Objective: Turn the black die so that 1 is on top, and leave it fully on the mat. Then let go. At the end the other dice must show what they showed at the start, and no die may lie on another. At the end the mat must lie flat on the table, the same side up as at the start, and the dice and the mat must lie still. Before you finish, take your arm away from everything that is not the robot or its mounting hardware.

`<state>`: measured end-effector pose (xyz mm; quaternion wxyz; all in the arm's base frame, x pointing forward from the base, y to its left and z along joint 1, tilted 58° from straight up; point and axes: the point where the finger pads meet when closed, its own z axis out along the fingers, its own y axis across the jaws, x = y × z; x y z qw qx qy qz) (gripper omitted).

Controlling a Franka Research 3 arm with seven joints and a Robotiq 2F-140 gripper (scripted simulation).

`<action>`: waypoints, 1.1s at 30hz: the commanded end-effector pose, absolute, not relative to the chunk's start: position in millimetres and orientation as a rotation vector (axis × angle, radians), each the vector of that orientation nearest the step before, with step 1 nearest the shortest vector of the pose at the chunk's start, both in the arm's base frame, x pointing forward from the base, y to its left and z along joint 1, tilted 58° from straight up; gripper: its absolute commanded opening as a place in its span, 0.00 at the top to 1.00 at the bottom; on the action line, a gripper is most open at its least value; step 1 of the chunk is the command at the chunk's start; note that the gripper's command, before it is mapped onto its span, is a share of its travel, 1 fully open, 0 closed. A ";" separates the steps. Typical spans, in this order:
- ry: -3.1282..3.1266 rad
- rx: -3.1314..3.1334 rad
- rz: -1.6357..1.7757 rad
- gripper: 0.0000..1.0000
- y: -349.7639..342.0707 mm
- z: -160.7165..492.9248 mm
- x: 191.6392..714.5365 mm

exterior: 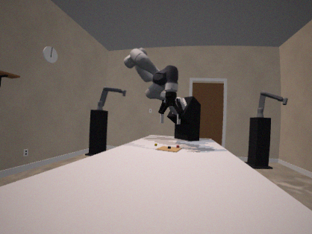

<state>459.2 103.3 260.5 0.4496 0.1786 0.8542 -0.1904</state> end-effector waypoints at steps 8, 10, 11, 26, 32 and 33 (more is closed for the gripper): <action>2.119 0.427 -0.489 0.00 109.2 269.0 446.9; 2.119 0.427 -0.489 0.00 109.8 269.6 446.1; 2.119 0.427 -0.489 0.00 109.8 269.6 446.1; 2.119 0.427 -0.489 0.00 110.0 269.9 445.7; 2.119 0.427 -0.489 0.00 110.0 269.9 445.7; 2.119 0.427 -0.489 0.00 110.0 269.9 445.7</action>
